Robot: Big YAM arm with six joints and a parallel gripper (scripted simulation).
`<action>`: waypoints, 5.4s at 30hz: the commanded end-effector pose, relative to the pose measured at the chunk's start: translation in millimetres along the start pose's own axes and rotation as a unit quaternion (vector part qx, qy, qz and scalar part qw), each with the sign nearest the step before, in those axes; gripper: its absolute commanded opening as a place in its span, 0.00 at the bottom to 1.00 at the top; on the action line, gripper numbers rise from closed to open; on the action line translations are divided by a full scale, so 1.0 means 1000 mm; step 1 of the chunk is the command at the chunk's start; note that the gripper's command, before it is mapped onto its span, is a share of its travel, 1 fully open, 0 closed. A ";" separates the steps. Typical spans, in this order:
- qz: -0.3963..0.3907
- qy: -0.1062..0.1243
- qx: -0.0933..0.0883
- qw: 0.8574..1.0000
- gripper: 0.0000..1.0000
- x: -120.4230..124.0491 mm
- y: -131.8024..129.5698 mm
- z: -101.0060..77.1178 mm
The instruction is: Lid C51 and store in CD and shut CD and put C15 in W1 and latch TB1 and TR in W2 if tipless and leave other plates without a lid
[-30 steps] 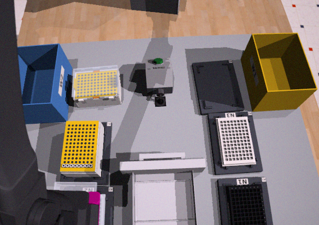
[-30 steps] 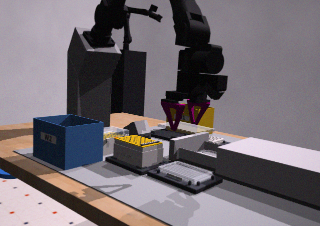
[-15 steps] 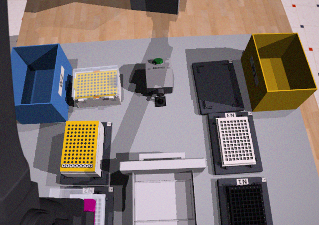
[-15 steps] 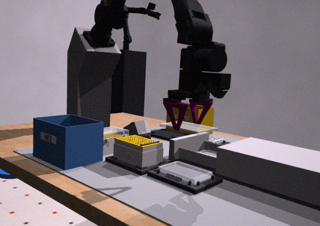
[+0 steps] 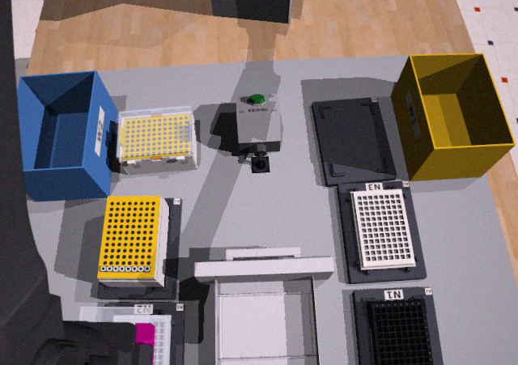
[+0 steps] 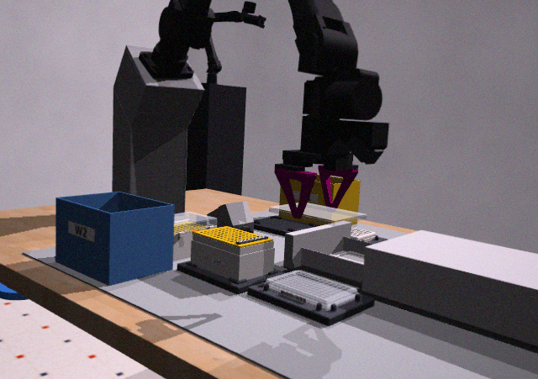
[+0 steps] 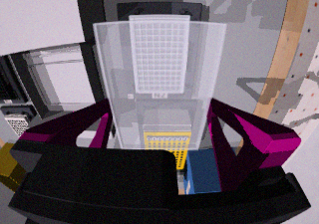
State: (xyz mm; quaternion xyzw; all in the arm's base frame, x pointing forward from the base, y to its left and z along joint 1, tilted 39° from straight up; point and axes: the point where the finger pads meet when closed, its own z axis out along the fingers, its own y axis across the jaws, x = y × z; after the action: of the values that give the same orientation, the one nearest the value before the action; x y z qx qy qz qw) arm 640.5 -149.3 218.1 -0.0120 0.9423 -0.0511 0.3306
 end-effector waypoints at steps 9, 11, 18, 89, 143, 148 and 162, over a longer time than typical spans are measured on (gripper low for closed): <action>-0.005 -0.006 0.002 1.000 0.00 0.001 -0.004 0.007; -0.005 -0.006 0.002 1.000 0.00 0.002 -0.004 0.010; -0.005 -0.013 0.003 1.000 0.00 -0.003 -0.001 0.011; 0.000 -0.024 0.003 1.000 0.00 -0.026 0.001 0.093; 0.000 -0.028 0.005 1.000 0.00 -0.018 0.002 0.079; 0.000 -0.028 0.005 1.000 0.00 -0.018 0.002 0.079; 0.000 -0.029 0.005 1.000 0.00 -0.017 0.002 0.079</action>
State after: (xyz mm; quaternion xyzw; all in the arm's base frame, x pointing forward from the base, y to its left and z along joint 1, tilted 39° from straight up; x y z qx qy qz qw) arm 702.6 -158.2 136.2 -0.0138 0.9418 -0.0518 0.3319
